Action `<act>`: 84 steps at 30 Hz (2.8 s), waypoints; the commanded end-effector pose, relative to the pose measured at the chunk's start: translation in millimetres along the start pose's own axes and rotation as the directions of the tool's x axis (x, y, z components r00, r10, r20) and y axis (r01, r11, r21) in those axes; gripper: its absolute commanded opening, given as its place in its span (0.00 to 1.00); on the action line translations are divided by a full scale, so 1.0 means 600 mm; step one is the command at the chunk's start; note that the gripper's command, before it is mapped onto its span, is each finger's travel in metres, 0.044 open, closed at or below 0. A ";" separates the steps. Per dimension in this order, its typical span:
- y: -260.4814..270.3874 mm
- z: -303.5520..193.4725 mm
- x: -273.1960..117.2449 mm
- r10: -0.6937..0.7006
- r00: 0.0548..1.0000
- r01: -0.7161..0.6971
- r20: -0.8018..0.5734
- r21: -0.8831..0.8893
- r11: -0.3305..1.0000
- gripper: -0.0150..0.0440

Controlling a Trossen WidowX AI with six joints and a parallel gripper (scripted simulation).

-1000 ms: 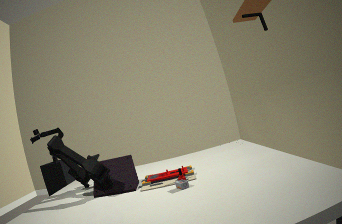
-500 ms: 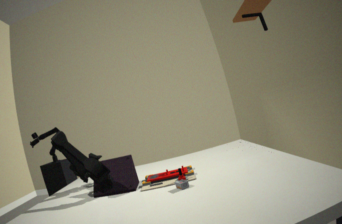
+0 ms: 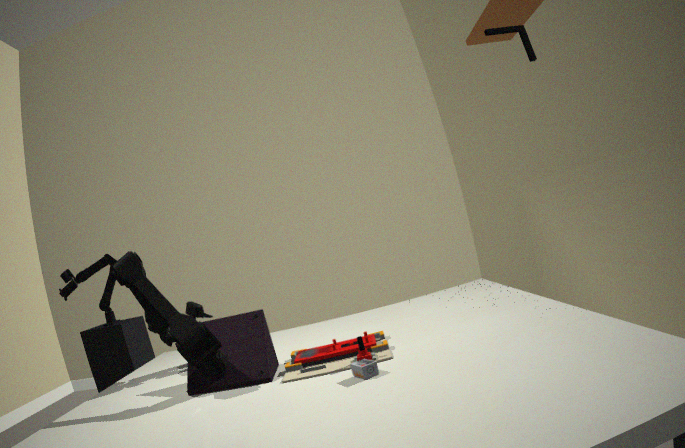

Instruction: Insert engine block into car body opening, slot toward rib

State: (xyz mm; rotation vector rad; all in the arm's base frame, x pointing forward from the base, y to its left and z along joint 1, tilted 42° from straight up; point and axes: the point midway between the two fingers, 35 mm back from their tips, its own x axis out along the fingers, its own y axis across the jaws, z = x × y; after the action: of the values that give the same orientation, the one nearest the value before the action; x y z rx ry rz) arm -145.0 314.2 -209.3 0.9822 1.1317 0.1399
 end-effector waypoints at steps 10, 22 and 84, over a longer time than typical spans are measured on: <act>0.016 0.002 0.021 -0.338 0.924 0.346 0.180 -0.010 0.938 1.00; 0.046 0.021 -0.004 -0.618 0.722 0.618 0.312 0.112 0.778 1.00; 0.505 0.828 -0.160 -0.887 0.356 0.805 0.293 0.386 0.450 1.00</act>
State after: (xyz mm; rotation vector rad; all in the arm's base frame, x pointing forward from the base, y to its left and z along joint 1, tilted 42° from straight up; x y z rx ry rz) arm 300.6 195.4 88.2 0.4242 1.1044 -1.0450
